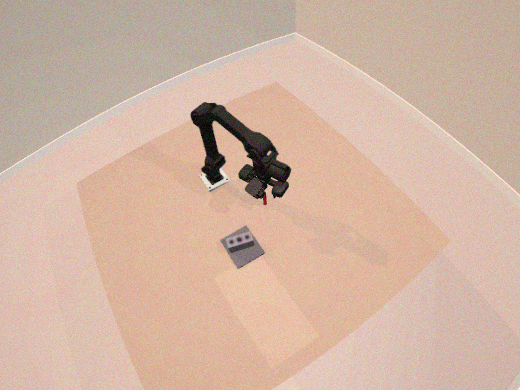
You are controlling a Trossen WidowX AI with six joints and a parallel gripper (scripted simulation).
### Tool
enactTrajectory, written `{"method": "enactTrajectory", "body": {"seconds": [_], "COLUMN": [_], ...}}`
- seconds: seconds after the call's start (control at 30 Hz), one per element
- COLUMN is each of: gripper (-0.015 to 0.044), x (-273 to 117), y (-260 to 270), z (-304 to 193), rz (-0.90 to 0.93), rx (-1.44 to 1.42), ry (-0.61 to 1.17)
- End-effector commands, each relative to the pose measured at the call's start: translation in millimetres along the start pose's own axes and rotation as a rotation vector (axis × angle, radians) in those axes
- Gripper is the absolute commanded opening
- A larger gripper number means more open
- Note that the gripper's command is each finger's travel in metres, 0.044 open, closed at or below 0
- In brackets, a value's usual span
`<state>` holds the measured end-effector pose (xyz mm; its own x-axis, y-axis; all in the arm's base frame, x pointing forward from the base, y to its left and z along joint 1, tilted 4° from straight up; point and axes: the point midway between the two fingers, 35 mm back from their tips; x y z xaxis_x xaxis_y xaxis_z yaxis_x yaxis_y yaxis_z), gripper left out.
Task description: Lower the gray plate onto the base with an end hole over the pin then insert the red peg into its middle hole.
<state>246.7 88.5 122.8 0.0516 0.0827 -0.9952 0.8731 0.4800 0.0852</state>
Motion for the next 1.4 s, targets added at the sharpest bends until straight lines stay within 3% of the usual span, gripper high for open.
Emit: {"method": "enactTrajectory", "body": {"seconds": [0.0,0.73,1.23,1.37], "gripper": [0.0440,0.0440,0.0046,0.0020], "x": [8,41,41,41], "y": [-1,-2,-2,-2], "z": [0,0,0,0], "rz": [-0.009,-0.009,-0.009,-0.009], "rx": [0.004,0.004,0.004,0.004], "ry": [-0.001,-0.001,-0.001,-0.001]}}
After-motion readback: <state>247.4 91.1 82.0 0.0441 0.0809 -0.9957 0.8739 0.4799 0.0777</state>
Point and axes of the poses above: the point midway between the two fingers, 35 mm back from their tips, its own x axis out along the fingers, its own y axis across the jaws, z = x × y, and after that the axes turned 8 degrees about -x, right-handed
